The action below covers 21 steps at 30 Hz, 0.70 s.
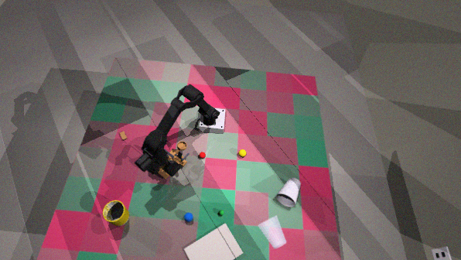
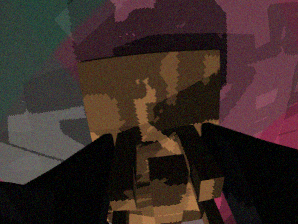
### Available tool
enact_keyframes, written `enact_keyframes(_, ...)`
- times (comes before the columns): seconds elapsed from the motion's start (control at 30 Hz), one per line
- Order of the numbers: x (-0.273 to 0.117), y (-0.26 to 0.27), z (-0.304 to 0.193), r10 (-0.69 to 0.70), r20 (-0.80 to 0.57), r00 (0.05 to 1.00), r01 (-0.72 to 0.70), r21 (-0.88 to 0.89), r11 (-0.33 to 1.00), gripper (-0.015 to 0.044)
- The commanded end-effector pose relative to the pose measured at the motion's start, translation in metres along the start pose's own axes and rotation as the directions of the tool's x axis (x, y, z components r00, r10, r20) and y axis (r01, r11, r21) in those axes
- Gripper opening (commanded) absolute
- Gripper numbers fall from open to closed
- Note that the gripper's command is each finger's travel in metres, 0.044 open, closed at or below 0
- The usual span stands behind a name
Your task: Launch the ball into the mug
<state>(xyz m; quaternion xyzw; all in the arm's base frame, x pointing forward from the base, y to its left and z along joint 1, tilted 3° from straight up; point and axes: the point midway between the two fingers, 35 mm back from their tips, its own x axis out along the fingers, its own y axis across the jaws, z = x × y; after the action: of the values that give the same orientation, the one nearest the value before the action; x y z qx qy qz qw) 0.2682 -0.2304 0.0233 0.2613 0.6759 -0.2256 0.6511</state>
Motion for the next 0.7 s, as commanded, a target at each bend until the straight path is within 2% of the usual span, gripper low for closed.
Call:
enact_keyframes(0.0,-0.038,0.000,0.005,-0.001,0.043,0.999,0.001,-0.003,1.000,0.0000)
enact_keyframes(0.67,-0.011,0.000,0.008,-0.001,0.041,0.999,0.001,-0.002,1.000,0.0000)
